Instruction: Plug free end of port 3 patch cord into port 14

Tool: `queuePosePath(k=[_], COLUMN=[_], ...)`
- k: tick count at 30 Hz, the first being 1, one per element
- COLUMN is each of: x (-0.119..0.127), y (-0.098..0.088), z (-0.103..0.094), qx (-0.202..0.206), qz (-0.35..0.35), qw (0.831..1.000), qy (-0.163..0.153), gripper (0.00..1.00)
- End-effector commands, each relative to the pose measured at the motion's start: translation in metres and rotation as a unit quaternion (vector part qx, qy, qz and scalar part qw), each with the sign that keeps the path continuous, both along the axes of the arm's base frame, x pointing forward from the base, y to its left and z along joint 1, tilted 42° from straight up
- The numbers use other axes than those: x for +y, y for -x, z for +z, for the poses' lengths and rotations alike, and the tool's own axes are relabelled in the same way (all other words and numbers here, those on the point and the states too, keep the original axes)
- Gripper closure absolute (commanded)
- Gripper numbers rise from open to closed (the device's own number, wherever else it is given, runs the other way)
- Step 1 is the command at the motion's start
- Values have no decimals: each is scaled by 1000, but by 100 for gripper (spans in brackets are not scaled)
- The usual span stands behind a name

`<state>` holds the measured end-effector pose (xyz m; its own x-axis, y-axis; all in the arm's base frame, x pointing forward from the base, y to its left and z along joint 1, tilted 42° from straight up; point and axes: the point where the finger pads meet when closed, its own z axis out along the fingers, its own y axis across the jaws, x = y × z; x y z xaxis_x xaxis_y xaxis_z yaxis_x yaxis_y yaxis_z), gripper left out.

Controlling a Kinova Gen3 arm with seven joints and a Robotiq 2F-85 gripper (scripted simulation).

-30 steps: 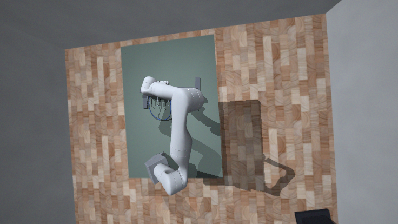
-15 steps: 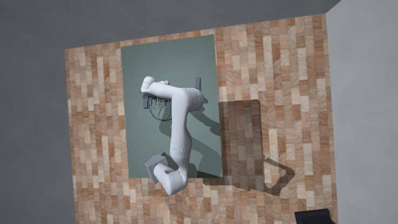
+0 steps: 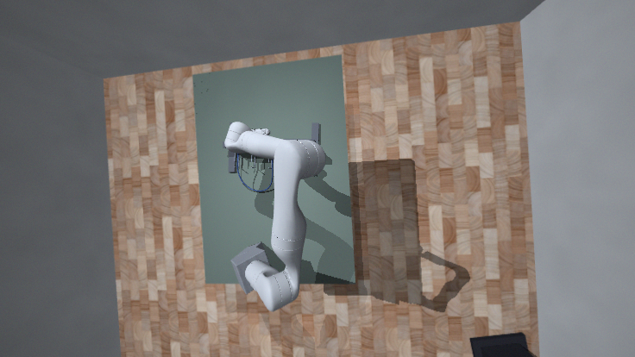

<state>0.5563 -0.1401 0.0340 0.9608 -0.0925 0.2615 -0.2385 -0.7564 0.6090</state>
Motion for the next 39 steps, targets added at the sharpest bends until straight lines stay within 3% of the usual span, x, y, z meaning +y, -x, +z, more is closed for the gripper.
queuePosePath(k=[1, 22, 39], x=[1, 3, 29], y=[-1, 0, 6], z=[1, 3, 33], qx=[-1, -1, -1], qz=[1, 1, 1], qw=[1000, 1000, 1000], qy=[0, 0, 0], gripper=[63, 63, 63])
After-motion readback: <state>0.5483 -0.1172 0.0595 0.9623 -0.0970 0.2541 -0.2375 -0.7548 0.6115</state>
